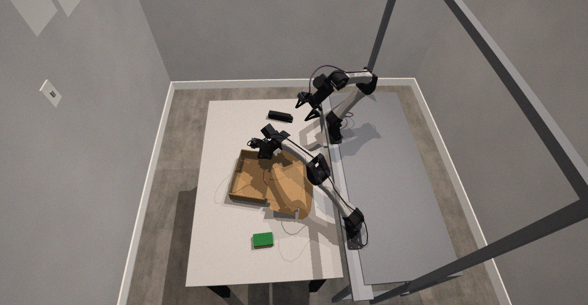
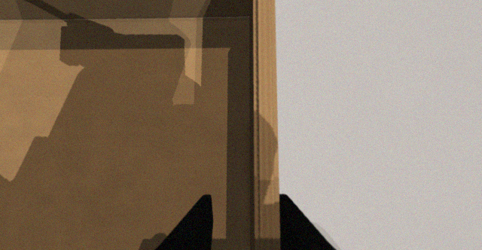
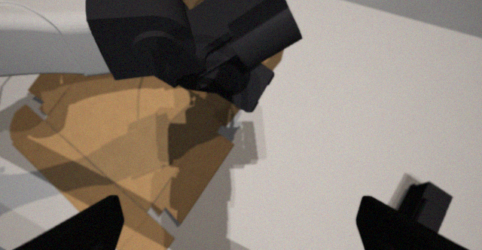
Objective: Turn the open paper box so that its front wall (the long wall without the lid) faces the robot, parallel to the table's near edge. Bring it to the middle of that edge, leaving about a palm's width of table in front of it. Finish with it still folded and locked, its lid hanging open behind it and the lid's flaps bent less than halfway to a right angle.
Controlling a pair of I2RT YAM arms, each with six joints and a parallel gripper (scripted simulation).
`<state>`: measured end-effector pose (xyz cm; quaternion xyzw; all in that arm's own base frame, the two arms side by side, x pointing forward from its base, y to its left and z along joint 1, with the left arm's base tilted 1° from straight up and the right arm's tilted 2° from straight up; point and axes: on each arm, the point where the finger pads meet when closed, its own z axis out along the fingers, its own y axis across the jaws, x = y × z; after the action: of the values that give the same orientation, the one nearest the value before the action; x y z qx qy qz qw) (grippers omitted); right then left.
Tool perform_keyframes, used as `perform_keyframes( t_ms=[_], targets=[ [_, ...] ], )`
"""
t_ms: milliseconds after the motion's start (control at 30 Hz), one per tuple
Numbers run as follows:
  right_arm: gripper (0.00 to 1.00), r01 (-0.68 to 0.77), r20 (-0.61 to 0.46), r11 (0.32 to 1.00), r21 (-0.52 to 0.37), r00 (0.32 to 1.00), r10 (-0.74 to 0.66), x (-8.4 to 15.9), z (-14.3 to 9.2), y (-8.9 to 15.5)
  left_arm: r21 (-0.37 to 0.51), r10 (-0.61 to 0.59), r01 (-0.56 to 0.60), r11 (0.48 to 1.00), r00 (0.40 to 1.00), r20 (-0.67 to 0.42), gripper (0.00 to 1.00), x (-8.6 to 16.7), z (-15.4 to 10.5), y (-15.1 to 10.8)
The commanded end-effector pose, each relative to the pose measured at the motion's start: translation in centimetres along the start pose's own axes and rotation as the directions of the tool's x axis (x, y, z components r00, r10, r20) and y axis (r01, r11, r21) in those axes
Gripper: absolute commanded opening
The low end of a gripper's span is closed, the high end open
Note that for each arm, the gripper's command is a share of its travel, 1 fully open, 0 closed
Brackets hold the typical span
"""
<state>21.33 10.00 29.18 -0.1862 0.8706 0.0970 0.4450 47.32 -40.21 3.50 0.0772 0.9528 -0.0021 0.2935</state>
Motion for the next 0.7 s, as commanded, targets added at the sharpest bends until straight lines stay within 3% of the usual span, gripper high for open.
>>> perform_keyframes(
  t_ms=[0,200,667],
  targets=[
    [1.00,-0.002,0.034,1.000,-0.002,0.999,0.003,-1.0,-1.2,0.1,0.021,0.007,-0.007,1.000,1.000,0.008,0.26,-0.6,-0.2,-0.6],
    [1.00,-0.002,0.034,1.000,-0.002,0.999,0.003,-1.0,-1.2,0.1,0.021,0.005,-0.006,1.000,1.000,0.008,0.22,-0.7,0.8,-0.5],
    [1.00,-0.002,0.033,1.000,-0.003,0.999,0.002,-1.0,-1.2,0.1,0.026,0.005,-0.005,1.000,1.000,0.012,0.24,-0.7,1.2,-0.8]
  ],
)
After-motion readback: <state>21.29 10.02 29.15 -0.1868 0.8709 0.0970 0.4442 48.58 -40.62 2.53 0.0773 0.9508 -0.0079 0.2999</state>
